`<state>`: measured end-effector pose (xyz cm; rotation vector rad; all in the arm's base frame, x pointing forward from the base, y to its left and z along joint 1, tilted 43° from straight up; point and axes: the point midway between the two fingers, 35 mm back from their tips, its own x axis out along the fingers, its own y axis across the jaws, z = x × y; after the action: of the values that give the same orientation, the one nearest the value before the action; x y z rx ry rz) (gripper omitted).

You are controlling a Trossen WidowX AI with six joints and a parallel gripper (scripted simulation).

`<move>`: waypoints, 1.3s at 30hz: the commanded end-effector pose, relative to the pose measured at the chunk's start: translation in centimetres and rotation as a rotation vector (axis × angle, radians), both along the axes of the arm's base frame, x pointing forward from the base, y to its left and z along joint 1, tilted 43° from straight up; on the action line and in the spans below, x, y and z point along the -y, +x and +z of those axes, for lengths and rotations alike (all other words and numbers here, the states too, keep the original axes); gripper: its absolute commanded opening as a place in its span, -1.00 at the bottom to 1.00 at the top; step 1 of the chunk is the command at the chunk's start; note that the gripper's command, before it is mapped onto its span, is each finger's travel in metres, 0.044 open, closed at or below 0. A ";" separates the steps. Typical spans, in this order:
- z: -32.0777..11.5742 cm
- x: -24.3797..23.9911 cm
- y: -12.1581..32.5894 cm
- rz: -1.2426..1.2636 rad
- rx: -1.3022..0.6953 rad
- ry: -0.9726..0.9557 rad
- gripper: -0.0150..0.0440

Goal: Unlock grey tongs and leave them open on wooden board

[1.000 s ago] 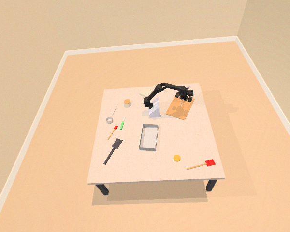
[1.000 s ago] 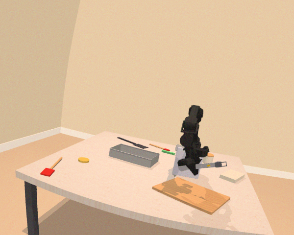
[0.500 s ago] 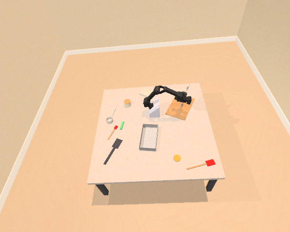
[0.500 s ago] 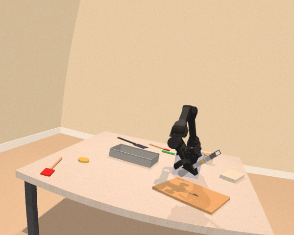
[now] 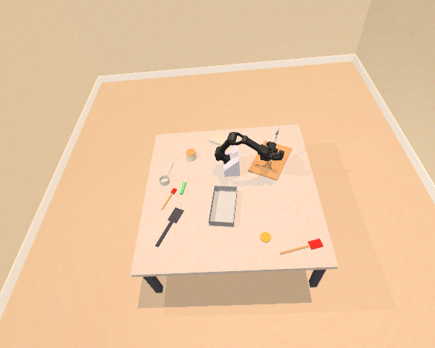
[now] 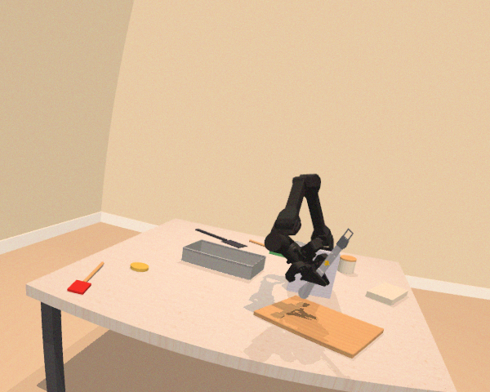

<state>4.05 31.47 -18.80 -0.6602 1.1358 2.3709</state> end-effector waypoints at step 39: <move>0.6 -0.2 0.1 -0.014 -0.015 0.038 -1.00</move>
<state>4.12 31.38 -18.21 -0.6079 1.0995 2.3778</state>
